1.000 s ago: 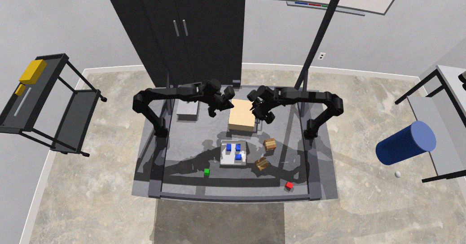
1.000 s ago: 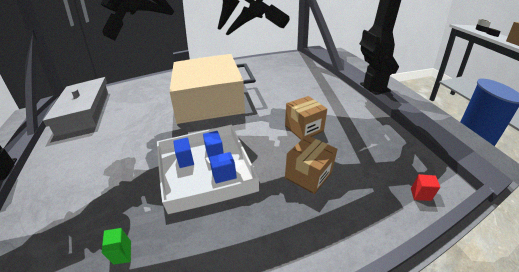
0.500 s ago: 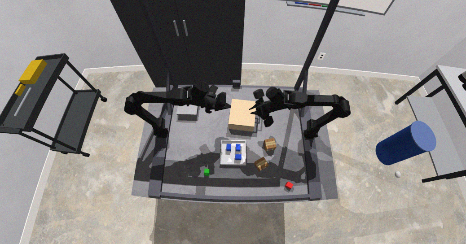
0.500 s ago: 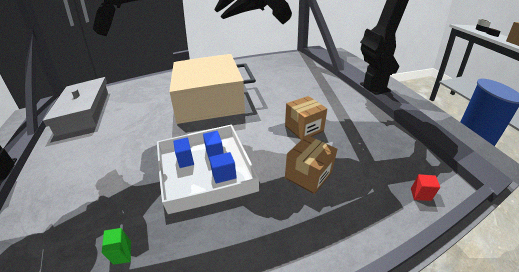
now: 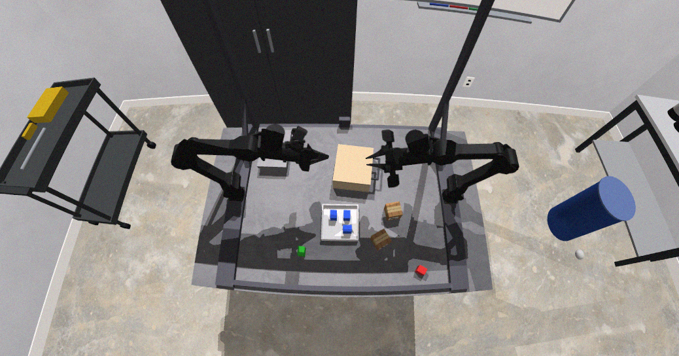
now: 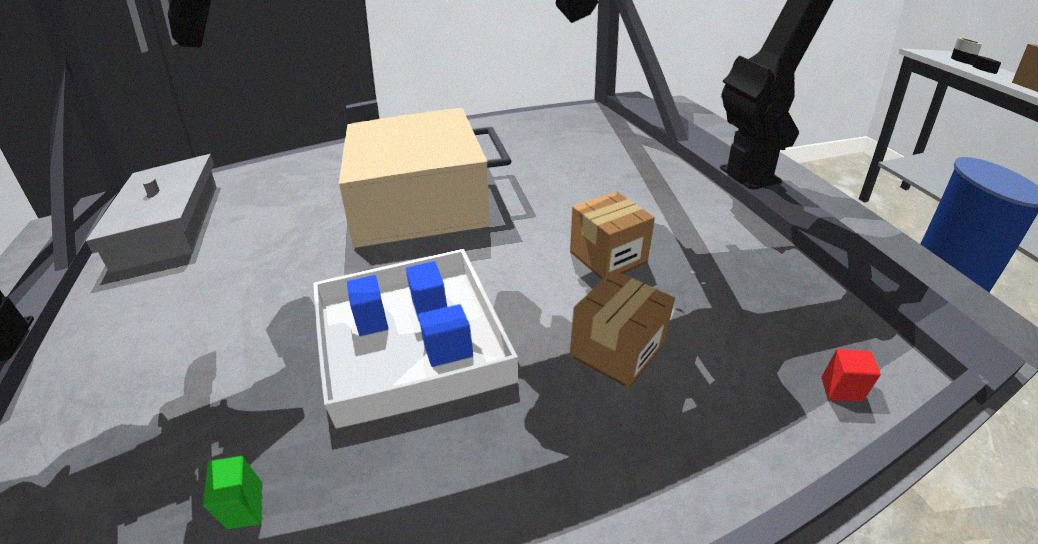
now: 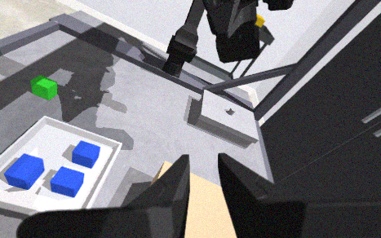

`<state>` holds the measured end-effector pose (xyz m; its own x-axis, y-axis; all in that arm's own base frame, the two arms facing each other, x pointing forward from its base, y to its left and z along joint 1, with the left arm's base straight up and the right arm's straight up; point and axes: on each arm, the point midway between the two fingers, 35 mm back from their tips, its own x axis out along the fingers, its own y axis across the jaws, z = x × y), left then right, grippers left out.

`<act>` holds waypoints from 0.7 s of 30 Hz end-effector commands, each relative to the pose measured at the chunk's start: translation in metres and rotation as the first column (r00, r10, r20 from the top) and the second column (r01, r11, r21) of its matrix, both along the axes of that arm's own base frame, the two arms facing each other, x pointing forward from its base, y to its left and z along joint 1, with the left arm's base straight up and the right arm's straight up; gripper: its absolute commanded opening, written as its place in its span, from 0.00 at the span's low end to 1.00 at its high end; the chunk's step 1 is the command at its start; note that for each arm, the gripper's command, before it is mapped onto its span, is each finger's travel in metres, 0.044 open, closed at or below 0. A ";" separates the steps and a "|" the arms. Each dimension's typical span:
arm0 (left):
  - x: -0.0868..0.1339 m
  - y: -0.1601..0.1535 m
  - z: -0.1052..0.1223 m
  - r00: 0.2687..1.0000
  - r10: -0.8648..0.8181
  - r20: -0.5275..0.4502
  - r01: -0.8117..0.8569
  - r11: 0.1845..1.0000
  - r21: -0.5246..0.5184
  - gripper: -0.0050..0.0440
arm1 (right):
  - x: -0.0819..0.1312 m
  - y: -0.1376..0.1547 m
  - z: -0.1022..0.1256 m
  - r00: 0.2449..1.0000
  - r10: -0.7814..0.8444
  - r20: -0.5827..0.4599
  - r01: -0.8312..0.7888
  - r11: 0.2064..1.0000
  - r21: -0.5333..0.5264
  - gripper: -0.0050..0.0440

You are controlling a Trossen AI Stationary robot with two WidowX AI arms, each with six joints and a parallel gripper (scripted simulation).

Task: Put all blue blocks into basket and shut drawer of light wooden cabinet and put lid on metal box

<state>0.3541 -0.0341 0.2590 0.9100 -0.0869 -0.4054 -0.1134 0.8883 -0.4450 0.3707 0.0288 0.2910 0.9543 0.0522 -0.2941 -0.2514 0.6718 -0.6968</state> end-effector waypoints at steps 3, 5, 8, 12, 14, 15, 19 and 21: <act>-0.005 0.007 0.019 0.993 -0.021 0.113 0.014 0.998 0.064 0.28 | -0.011 -0.005 0.018 0.994 -0.053 0.091 0.040 0.990 0.137 0.00; -0.009 0.010 0.025 0.986 -0.036 0.165 0.016 0.993 0.117 0.28 | -0.018 -0.009 0.019 0.990 -0.083 0.114 0.055 0.971 0.231 0.00; -0.014 0.016 0.036 0.970 -0.052 0.236 0.008 0.983 0.186 0.28 | -0.026 -0.014 0.026 0.981 -0.124 0.150 0.064 0.934 0.350 0.00; -0.021 0.023 0.048 0.946 -0.070 0.317 -0.020 0.962 0.272 0.28 | -0.036 -0.019 0.032 0.967 -0.171 0.187 0.059 0.870 0.490 0.00; -0.026 0.026 0.053 0.932 -0.080 0.353 -0.037 0.949 0.314 0.28 | -0.042 -0.021 0.034 0.961 -0.191 0.202 0.048 0.831 0.555 0.00; -0.028 0.027 0.056 0.924 -0.086 0.372 -0.047 0.941 0.335 0.28 | -0.044 -0.023 0.035 0.957 -0.201 0.209 0.042 0.809 0.586 0.00; -0.029 0.028 0.058 0.920 -0.088 0.381 -0.053 0.938 0.343 0.28 | -0.046 -0.024 0.036 0.954 -0.211 0.214 0.042 0.800 0.599 0.00; -0.035 0.030 0.061 0.905 -0.100 0.413 -0.073 0.921 0.382 0.28 | -0.052 -0.027 0.036 0.947 -0.230 0.222 0.029 0.754 0.656 0.00</act>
<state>0.3294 -0.0071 0.3067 0.9970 -0.0209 -0.0745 0.0106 0.9906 -0.1363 0.3312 0.0079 0.3170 0.9991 0.0178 -0.0379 -0.0255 0.9760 -0.2161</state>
